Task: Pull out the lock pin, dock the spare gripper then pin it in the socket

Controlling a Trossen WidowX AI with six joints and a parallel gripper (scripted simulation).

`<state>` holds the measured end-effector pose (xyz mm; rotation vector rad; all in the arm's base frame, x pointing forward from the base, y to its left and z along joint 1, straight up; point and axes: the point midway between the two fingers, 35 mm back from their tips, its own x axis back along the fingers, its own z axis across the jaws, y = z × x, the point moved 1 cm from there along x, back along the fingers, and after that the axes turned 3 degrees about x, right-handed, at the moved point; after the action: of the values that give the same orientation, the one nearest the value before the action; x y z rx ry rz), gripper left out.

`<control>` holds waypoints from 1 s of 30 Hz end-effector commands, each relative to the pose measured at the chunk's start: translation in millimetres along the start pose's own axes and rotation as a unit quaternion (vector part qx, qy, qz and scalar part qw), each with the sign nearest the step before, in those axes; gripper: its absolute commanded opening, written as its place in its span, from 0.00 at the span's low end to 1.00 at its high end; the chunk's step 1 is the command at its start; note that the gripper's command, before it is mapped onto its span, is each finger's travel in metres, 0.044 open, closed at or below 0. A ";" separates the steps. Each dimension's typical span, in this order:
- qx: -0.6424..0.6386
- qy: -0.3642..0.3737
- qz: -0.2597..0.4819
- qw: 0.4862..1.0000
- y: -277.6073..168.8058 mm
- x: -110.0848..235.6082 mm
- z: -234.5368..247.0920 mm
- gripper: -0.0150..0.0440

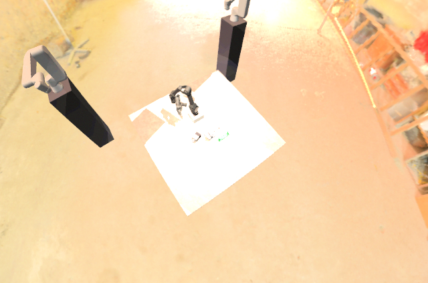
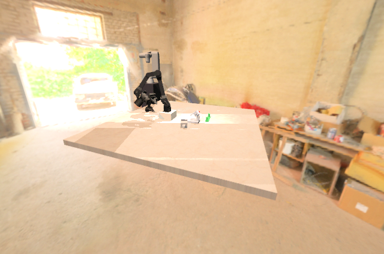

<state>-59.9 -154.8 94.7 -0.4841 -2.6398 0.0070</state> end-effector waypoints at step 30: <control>0.829 -0.347 -0.436 0.051 42.7 -164.5 -87.2 0.76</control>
<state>100.6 -181.7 91.6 1.8650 -1.2220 2.3996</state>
